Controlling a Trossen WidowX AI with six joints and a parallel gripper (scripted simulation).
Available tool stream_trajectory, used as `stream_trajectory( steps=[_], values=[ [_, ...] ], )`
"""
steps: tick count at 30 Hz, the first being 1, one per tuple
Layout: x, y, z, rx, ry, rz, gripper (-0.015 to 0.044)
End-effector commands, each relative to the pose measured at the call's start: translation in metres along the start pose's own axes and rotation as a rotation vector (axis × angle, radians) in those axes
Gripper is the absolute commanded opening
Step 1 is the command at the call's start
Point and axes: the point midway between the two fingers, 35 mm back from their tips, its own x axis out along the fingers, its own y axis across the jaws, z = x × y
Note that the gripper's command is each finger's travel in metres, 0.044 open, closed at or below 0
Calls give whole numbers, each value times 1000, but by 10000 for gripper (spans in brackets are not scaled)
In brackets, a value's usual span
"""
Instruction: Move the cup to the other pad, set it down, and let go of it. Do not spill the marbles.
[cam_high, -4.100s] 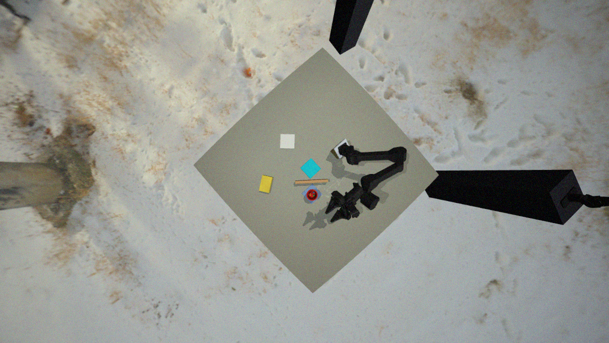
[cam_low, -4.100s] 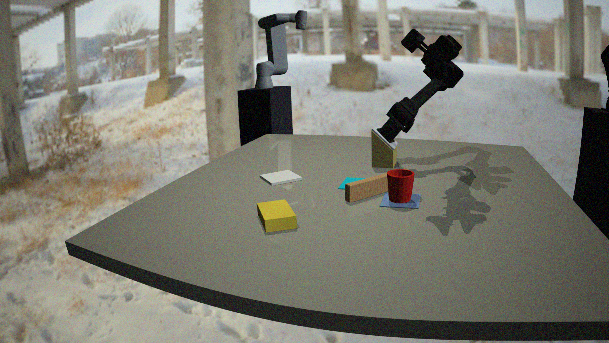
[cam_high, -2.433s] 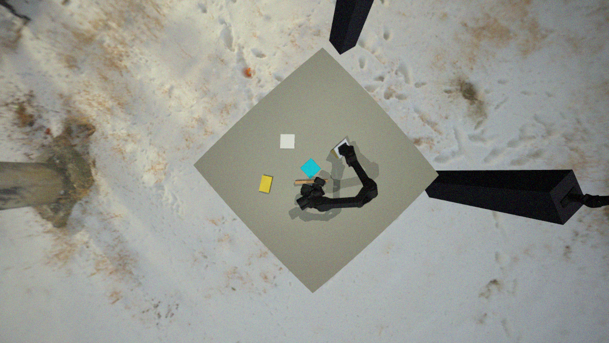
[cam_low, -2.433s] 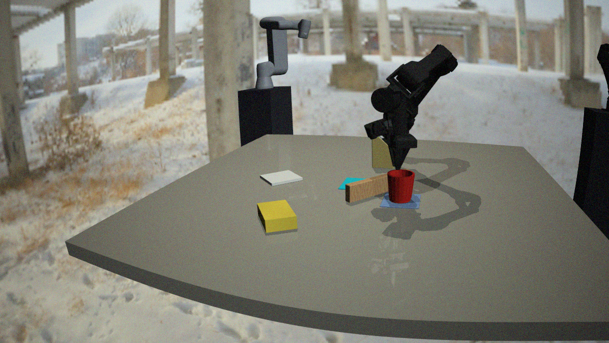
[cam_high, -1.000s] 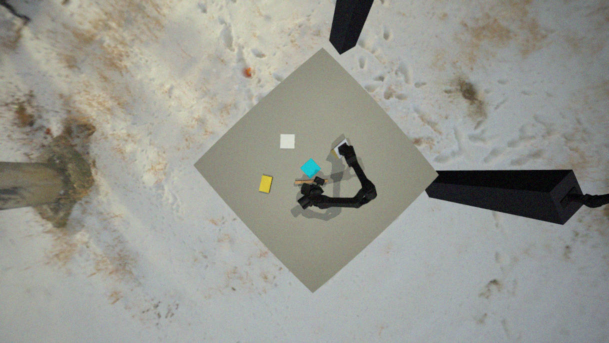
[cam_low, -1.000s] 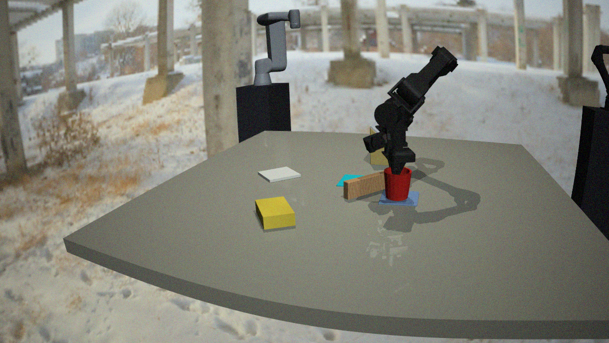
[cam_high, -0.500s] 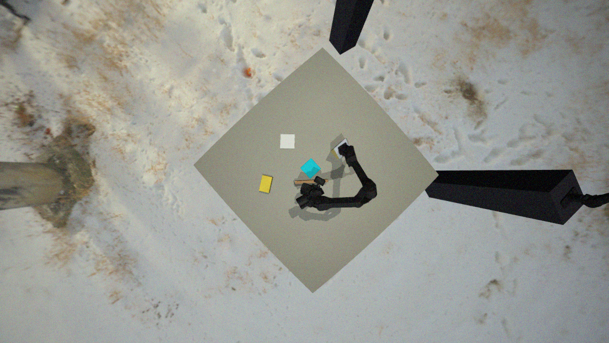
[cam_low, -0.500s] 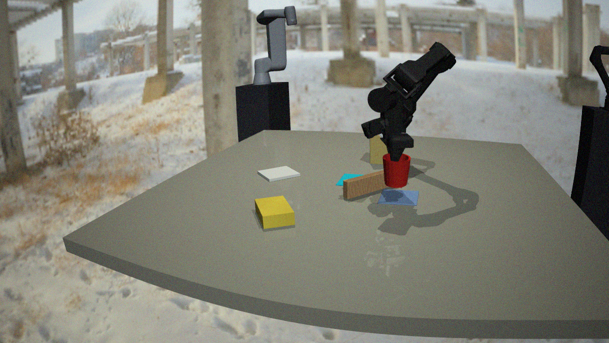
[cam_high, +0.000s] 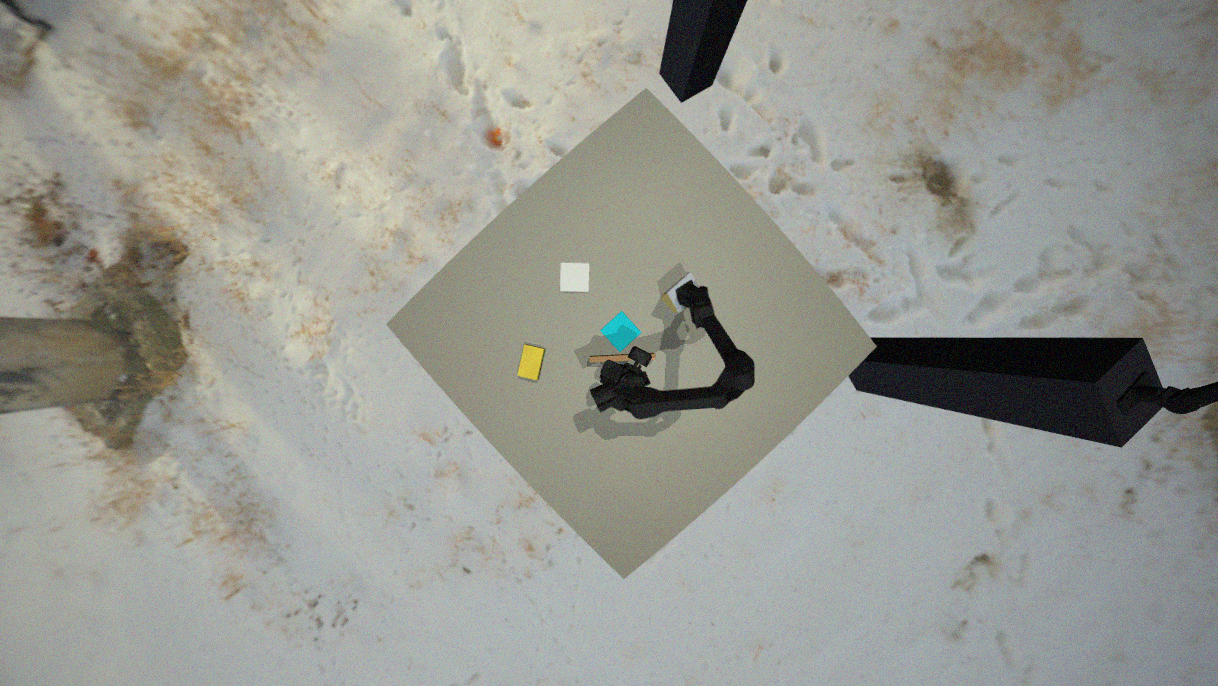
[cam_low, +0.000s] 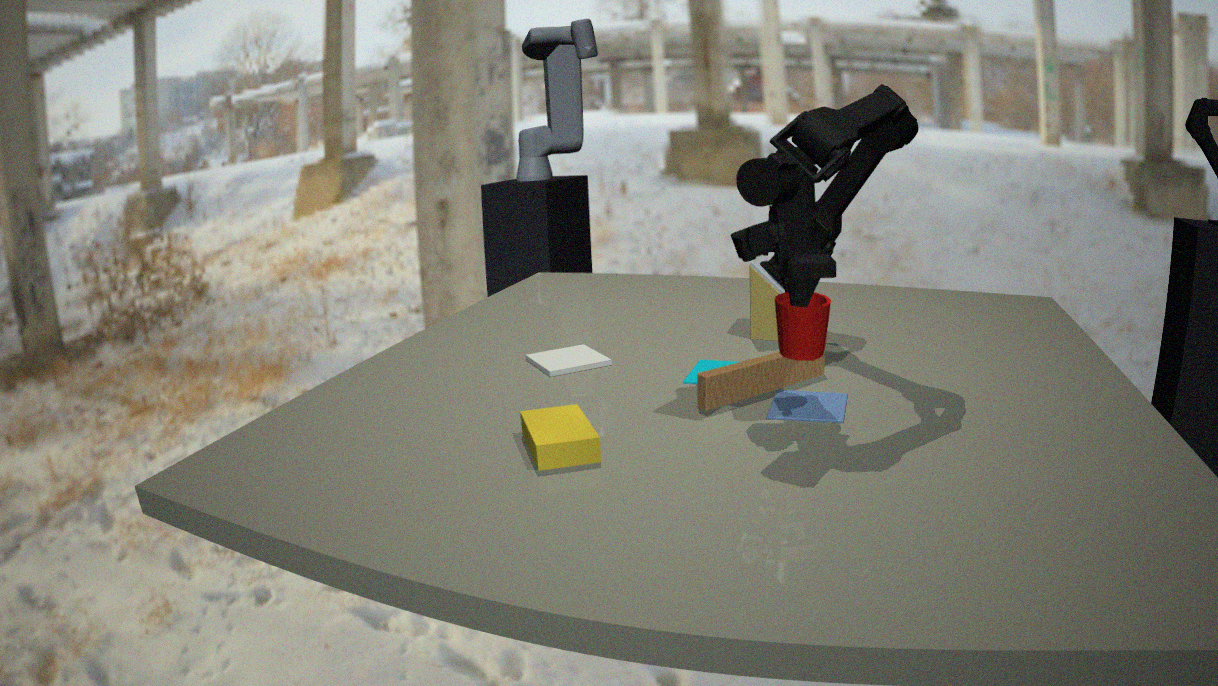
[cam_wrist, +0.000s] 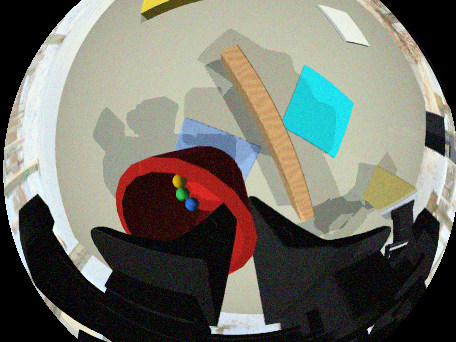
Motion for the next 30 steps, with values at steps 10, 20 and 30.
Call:
stream_trajectory(
  steps=[10,20,30],
  values=[
    [0,0,0,1,0,-1,0],
    [0,-9,6,-1,-2,0,0],
    [-1,-33,20,-3,-5,-1,0]
  ],
)
